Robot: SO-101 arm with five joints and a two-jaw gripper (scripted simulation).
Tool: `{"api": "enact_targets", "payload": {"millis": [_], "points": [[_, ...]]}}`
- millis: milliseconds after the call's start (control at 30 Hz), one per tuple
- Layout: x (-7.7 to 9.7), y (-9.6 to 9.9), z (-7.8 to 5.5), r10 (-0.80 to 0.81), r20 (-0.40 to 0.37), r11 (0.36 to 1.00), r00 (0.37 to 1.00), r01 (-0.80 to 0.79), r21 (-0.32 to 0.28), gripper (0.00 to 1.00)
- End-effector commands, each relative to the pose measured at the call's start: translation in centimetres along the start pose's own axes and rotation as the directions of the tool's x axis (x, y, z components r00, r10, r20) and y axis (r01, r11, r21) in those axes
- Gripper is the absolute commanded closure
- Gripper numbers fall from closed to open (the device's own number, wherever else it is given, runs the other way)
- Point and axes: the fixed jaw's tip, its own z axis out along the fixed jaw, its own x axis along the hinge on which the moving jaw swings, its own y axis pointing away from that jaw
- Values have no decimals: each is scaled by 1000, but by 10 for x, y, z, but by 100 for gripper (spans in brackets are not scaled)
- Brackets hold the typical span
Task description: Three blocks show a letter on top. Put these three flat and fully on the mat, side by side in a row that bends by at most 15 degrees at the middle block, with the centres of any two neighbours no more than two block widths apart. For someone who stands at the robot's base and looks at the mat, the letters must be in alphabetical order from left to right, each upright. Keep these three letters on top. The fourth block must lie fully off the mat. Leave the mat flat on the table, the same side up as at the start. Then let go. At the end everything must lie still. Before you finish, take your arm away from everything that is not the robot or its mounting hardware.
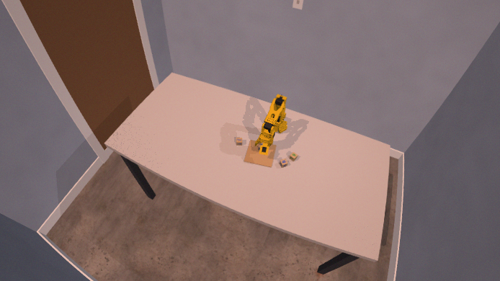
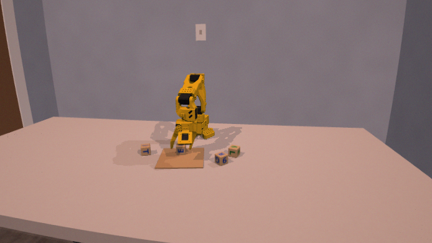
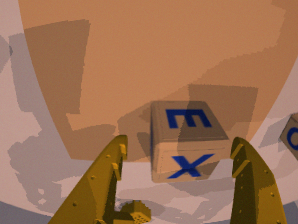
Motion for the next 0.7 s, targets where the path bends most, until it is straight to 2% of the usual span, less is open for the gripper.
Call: {"api": "enact_targets", "payload": {"millis": [0, 667], "points": [[-8, -1, -7, -9, 56, 1000, 998, 8, 13, 65], [-8, -7, -7, -9, 55, 1000, 998, 8, 15, 74]]}}
